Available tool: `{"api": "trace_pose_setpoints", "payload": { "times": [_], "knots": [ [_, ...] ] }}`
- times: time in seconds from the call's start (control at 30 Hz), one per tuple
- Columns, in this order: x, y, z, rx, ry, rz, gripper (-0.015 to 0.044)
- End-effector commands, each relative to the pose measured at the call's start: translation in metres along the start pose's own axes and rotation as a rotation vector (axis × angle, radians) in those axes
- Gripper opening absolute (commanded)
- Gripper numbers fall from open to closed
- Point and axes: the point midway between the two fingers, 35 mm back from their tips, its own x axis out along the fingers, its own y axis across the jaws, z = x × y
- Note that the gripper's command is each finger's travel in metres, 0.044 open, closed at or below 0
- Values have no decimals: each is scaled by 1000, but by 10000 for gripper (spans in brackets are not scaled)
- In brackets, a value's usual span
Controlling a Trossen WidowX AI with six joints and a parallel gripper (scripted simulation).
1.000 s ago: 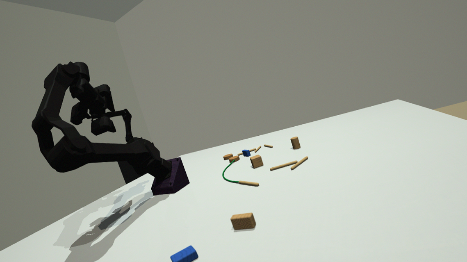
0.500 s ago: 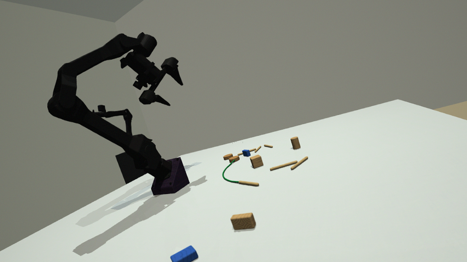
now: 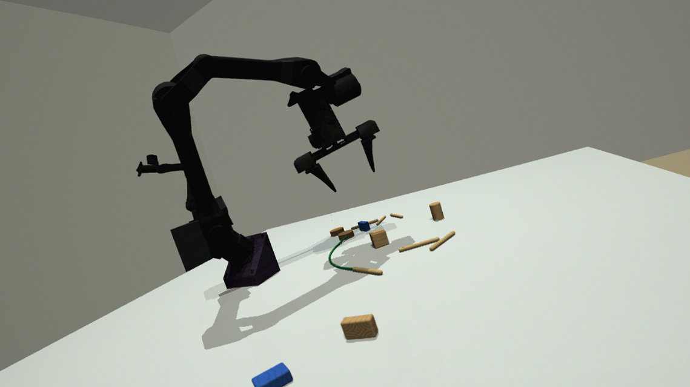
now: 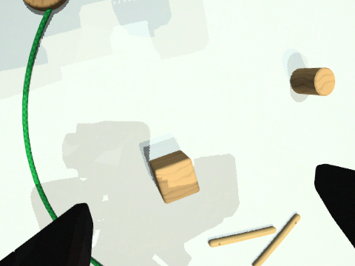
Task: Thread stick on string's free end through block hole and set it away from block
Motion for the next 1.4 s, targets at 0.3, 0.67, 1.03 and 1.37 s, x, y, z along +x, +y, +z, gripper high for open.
{"api": "trace_pose_setpoints", "payload": {
  "times": [0.3, 0.67, 1.03, 1.37],
  "knots": [
    [76, -11, -49, 152, 128, 157, 440],
    [77, -9, -48, 144, 124, 165, 440],
    [77, -9, -48, 144, 125, 165, 238],
    [77, -9, -48, 145, 125, 165, 133]
  ]
}}
